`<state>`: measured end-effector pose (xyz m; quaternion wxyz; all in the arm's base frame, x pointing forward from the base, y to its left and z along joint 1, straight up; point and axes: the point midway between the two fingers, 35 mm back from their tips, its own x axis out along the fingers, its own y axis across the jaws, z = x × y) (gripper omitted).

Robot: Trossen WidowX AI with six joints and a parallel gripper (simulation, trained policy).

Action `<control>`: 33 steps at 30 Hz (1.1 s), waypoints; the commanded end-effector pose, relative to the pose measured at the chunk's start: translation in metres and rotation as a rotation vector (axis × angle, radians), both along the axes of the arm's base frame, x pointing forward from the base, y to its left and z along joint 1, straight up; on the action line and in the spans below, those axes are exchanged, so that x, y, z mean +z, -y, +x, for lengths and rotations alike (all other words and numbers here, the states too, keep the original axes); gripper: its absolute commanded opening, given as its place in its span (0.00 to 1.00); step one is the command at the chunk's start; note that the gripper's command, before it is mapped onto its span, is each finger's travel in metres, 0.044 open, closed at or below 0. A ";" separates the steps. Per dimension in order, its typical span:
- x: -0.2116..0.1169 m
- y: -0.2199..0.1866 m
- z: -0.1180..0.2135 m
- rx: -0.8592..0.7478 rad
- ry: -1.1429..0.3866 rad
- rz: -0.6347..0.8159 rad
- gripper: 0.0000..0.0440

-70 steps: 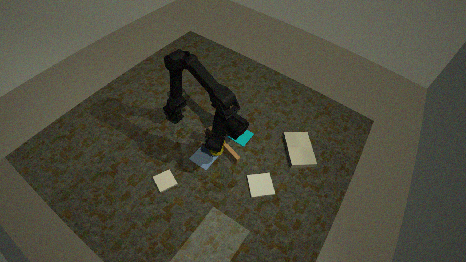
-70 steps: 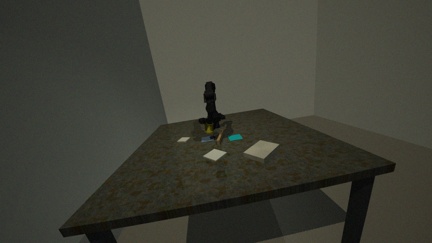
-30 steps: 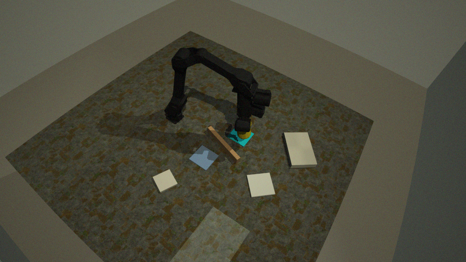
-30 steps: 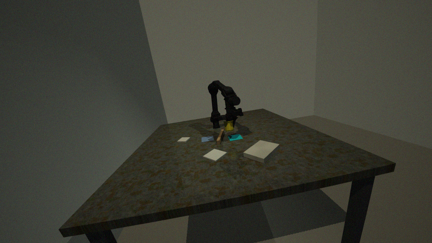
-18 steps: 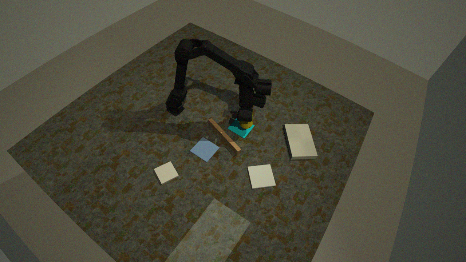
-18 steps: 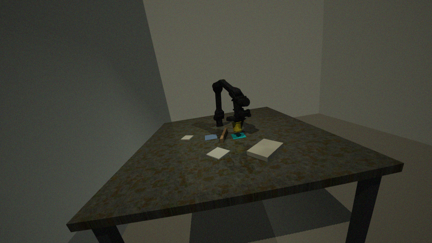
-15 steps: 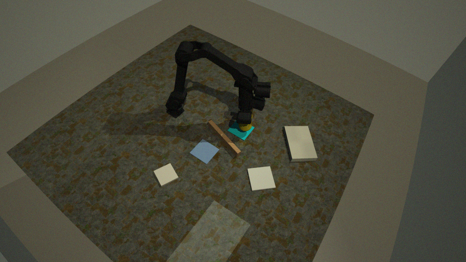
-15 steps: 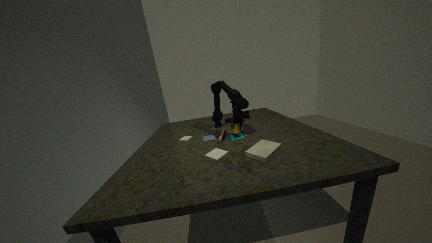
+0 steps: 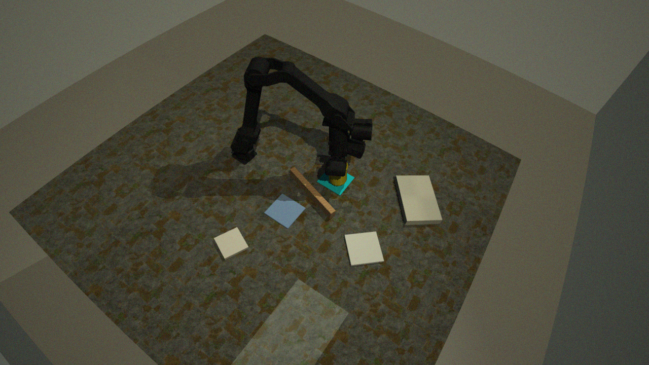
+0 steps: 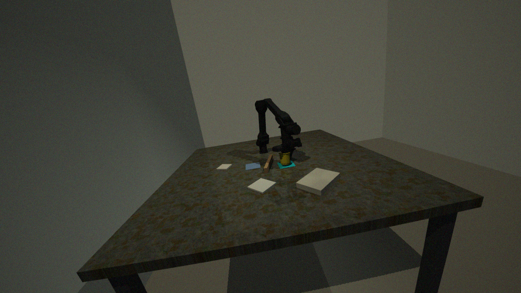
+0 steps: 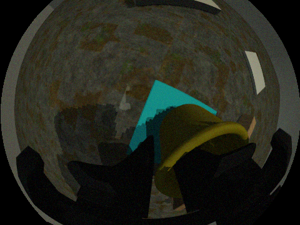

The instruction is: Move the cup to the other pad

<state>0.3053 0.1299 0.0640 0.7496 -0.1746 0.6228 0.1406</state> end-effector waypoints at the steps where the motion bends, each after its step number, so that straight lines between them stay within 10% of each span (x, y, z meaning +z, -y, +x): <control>1: 0.001 0.000 0.002 -0.014 0.017 0.014 0.24; 33: 0.079 0.003 -0.015 -0.052 0.150 0.183 0.63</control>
